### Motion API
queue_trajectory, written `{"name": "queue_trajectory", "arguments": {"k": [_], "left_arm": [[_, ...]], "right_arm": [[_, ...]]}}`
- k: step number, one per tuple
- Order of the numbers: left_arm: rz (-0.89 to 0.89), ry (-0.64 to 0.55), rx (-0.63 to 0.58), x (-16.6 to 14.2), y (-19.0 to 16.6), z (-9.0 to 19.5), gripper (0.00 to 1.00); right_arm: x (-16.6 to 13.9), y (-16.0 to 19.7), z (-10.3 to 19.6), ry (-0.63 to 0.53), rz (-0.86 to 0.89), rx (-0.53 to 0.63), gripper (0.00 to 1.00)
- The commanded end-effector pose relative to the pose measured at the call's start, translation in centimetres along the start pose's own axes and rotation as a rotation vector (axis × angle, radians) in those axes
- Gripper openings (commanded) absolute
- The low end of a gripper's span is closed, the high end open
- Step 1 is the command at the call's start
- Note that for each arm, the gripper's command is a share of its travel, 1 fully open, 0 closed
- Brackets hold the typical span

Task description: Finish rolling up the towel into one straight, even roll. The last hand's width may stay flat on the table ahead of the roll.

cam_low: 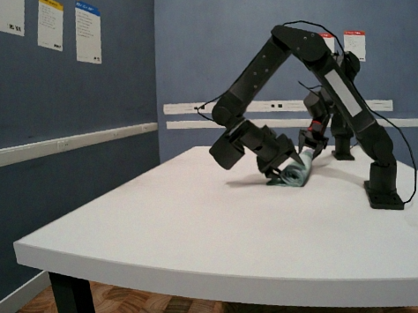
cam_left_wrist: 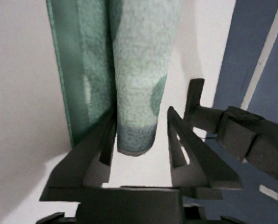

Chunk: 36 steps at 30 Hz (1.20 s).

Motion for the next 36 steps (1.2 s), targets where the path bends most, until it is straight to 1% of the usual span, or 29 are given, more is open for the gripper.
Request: {"name": "queue_trajectory", "arguments": {"k": [1, 6, 9, 12, 14, 21, 24, 31, 36], "left_arm": [[-0.015, 0.011, 0.012, 0.5, 0.1, 0.5, 0.67], [-0.015, 0.011, 0.012, 0.7, 0.0, 0.7, 0.85], [-0.015, 0.011, 0.012, 0.7, -0.1, 1.2, 0.85], [-0.015, 0.011, 0.012, 0.7, -0.1, 2.5, 0.85], [-0.015, 0.011, 0.012, 0.7, -0.1, 2.5, 0.85], [-0.015, 0.011, 0.012, 0.7, -0.1, 6.4, 0.85], [-0.015, 0.011, 0.012, 0.8, -0.1, 7.4, 0.85], [-0.015, 0.011, 0.012, 0.8, -0.1, 7.7, 0.85], [-0.015, 0.011, 0.012, 0.8, -0.1, 7.7, 0.85]], "right_arm": [[1.4, -0.8, -0.1, -0.037, -0.003, -0.018, 0.41], [1.4, -0.8, -0.1, -0.037, -0.003, -0.018, 0.41], [1.4, -0.8, -0.1, -0.037, -0.003, -0.018, 0.41], [1.4, -0.8, -0.1, -0.037, -0.003, -0.018, 0.41], [1.4, -0.8, -0.1, -0.037, -0.003, -0.018, 0.41], [1.4, -0.8, -0.1, -0.037, -0.003, -0.018, 0.41], [1.4, -0.8, -0.1, -0.037, -0.003, -0.018, 0.41], [1.4, -0.8, -0.1, -0.037, -0.009, -0.01, 0.41], [1.5, -1.2, 0.0, -0.032, -0.045, 0.034, 0.41]]}}
Point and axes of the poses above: on each arm, the point where the finger pads meet when closed, its own z axis back along the fingers, its own y axis across the jaws, x = y × z, the point moved 8 cm from there along z, back along the fingers, and after that the axes turned 7 degrees about -z, right-handed, at the moved point
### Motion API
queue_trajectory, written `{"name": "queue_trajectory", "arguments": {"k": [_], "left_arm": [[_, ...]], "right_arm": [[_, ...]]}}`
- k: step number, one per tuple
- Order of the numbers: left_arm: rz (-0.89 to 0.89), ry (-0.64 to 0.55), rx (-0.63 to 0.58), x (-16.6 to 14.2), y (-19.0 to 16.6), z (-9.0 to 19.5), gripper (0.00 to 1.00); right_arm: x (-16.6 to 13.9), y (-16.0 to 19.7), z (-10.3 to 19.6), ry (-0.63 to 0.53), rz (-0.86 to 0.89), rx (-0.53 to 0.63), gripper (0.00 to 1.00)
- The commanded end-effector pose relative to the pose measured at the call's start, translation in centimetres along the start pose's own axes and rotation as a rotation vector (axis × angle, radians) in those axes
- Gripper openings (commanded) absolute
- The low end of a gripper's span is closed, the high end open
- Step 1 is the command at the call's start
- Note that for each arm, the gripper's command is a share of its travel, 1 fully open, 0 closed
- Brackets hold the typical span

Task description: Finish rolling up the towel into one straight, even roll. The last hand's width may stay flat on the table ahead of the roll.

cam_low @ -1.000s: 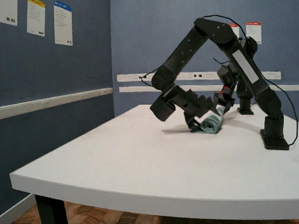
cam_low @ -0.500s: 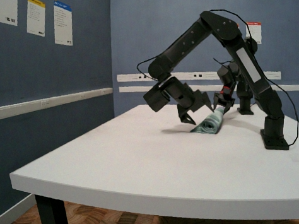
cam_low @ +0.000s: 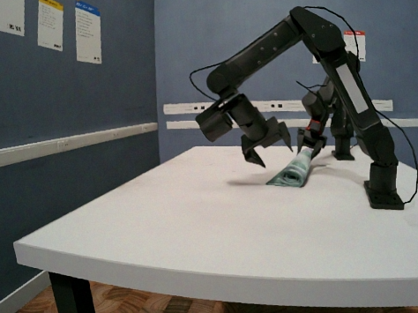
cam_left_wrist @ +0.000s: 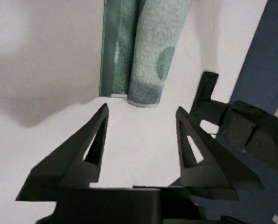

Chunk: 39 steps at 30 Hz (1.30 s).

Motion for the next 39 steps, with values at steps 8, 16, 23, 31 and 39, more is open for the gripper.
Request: {"name": "queue_trajectory", "arguments": {"k": [8, 16, 23, 31, 39], "left_arm": [[-0.008, -0.015, -0.205, 0.3, 1.7, 0.8, 0.85], [-0.008, -0.015, -0.205, 0.3, 1.7, 0.8, 0.85], [-0.008, -0.015, -0.205, 0.3, 1.7, 0.8, 0.85], [-0.008, -0.015, -0.205, 0.3, 1.7, 0.8, 0.85], [-0.008, -0.015, -0.205, 0.3, 1.7, 0.8, 0.85]], "right_arm": [[1.5, -1.8, -0.1, -0.011, -0.135, 0.158, 0.41], [1.5, -2.9, -0.1, 0.004, -0.244, 0.29, 0.41], [1.4, -4.1, -0.5, 0.023, -0.383, 0.458, 0.41], [1.2, -5.1, -0.9, 0.039, -0.498, 0.598, 0.41], [0.8, -6.0, -1.4, 0.057, -0.625, 0.752, 0.41]]}}
Point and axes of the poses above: on each arm, the point where the finger pads meet when closed, its own z axis back along the fingers, its own y axis across the jaws, x = y × z, the point moved 8 cm from there along z, back along the fingers, and after that the axes turned 7 degrees about -z, right-handed, at the moved point
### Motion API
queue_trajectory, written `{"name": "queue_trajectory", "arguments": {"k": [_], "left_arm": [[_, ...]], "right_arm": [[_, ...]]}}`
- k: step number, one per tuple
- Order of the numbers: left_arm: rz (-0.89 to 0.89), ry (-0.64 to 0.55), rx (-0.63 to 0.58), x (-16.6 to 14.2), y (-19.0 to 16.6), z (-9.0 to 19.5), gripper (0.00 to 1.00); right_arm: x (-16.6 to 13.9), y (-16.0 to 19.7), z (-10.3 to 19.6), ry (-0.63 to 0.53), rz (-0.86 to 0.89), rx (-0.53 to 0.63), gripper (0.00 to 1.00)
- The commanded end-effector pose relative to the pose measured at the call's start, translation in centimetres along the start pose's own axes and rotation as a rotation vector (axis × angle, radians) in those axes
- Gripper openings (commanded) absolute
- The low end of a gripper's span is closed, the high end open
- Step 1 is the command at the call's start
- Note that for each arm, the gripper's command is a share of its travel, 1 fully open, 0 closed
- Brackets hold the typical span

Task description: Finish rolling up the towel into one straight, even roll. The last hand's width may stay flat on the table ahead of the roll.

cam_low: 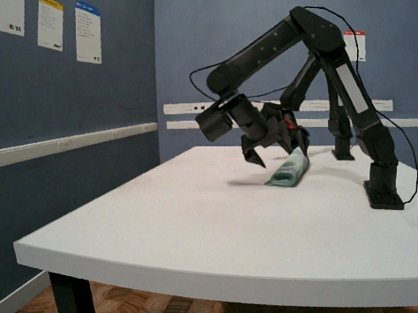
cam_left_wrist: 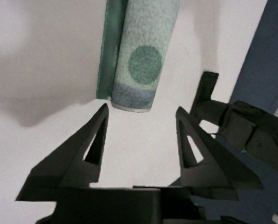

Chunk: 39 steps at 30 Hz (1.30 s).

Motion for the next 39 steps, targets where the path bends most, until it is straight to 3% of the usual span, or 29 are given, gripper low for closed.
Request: {"name": "queue_trajectory", "arguments": {"k": [1, 11, 24, 39], "left_arm": [[-0.009, -0.016, -0.205, 0.3, 1.7, 0.8, 0.85], [-0.009, -0.016, -0.205, 0.3, 1.7, 0.8, 0.85], [-0.009, -0.016, -0.205, 0.3, 1.7, 0.8, 0.85], [-0.009, -0.016, -0.205, 0.3, 1.7, 0.8, 0.85]], "right_arm": [[0.6, 0.3, 0.2, 0.019, -0.048, 0.136, 0.41], [0.7, -0.2, 0.2, 0.03, -0.111, 0.209, 0.41], [0.1, -0.9, -0.6, 0.031, -0.114, 0.213, 0.41], [0.7, -0.2, 0.2, 0.031, -0.114, 0.213, 0.85]]}}
Point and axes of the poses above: on each arm, the point where the finger pads meet when closed, its own z axis back along the fingers, its own y axis across the jaws, x = y × z, the point moved 8 cm from there along z, back along the fingers, and after that the axes turned 7 degrees about -z, right-handed, at the moved point
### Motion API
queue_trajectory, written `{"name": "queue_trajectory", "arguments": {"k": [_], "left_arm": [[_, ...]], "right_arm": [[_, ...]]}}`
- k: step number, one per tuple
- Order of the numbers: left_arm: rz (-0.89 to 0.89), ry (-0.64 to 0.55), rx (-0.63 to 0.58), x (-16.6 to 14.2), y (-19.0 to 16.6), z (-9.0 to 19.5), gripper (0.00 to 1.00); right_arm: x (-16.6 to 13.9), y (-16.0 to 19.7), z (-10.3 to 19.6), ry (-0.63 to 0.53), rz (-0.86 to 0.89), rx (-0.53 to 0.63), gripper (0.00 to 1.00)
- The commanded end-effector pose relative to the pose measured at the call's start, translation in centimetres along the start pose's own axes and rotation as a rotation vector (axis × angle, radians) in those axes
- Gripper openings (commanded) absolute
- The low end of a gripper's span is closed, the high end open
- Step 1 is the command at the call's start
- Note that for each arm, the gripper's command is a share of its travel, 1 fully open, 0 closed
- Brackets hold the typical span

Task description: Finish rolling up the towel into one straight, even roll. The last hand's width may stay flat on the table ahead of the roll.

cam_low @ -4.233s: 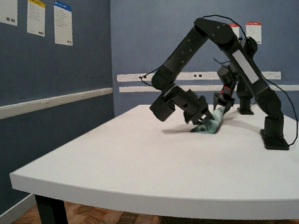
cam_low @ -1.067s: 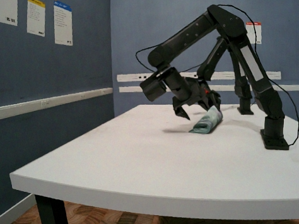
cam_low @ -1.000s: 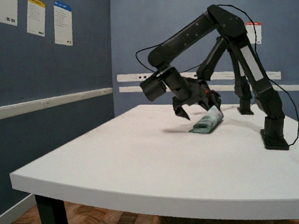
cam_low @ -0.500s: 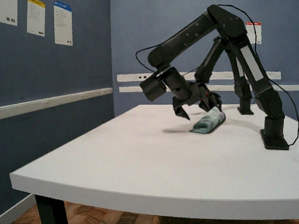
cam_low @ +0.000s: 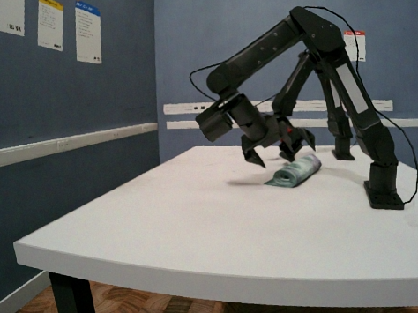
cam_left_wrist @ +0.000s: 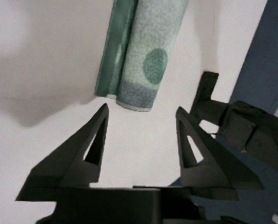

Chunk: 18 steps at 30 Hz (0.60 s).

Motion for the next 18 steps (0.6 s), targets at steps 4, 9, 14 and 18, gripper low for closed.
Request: {"name": "queue_trajectory", "arguments": {"k": [4, 9, 14, 18], "left_arm": [[-0.009, -0.016, -0.205, 0.3, 1.7, 0.8, 0.85], [-0.009, -0.016, -0.205, 0.3, 1.7, 0.8, 0.85], [-0.009, -0.016, -0.205, 0.3, 1.7, 0.8, 0.85], [-0.009, -0.016, -0.205, 0.3, 1.7, 0.8, 0.85]], "right_arm": [[1.3, 0.6, 1.2, -0.024, 0.035, -0.008, 0.85], [1.2, 0.6, 3.3, -0.024, 0.035, -0.008, 0.85], [1.1, 0.6, 6.1, -0.024, 0.035, -0.008, 0.85], [1.1, 0.7, 7.4, -0.024, 0.035, -0.008, 0.85]]}}
Point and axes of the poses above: on each arm, the point where the finger pads meet when closed, its own z axis back along the fingers, its own y axis across the jaws, x = y × z, the point moved 8 cm from there along z, back along the fingers, and after that the axes turned 7 degrees about -z, right-handed, at the moved point
